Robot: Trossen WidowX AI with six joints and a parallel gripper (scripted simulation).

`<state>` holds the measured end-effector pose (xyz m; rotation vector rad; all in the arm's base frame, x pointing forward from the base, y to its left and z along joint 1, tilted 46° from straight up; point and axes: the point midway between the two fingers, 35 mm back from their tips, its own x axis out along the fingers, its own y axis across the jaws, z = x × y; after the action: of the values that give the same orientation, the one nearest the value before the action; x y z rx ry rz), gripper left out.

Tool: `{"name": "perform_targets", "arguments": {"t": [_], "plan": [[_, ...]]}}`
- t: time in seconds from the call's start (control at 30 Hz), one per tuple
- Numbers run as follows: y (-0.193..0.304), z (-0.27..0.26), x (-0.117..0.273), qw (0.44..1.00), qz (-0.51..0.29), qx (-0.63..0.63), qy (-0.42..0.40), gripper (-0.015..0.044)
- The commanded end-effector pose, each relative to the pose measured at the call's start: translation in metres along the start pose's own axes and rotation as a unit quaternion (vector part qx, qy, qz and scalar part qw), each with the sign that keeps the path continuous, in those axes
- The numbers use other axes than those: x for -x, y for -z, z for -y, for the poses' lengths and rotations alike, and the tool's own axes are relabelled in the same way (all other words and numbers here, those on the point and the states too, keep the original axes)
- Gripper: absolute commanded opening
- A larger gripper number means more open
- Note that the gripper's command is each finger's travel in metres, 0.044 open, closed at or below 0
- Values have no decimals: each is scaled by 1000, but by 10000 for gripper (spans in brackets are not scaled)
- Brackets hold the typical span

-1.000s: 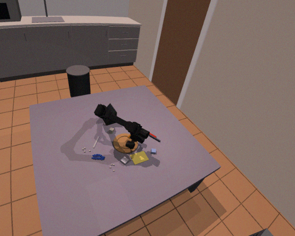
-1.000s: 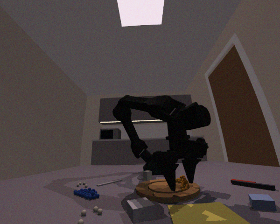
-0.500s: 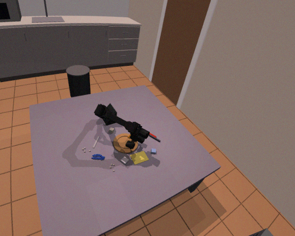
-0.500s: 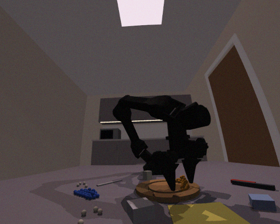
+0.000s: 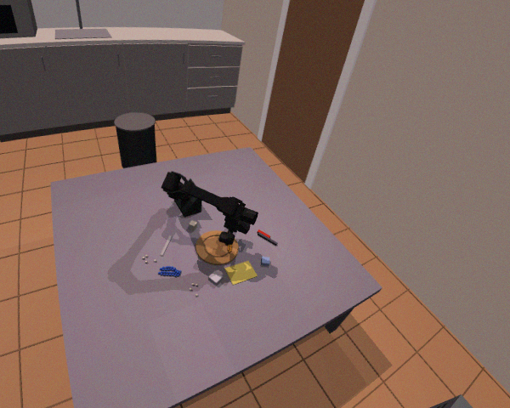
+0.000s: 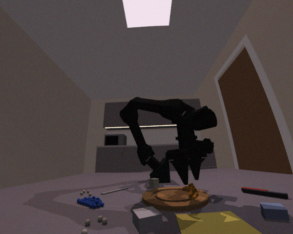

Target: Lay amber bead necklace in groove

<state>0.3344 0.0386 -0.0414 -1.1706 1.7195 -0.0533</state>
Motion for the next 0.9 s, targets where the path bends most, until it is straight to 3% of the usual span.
{"name": "perform_targets", "arguments": {"t": [0.0, 0.87], "plan": [[18, -28, 11, 999, -2, 38, -2, 380], [27, -41, -6, 998, -3, 59, 0, 380]]}}
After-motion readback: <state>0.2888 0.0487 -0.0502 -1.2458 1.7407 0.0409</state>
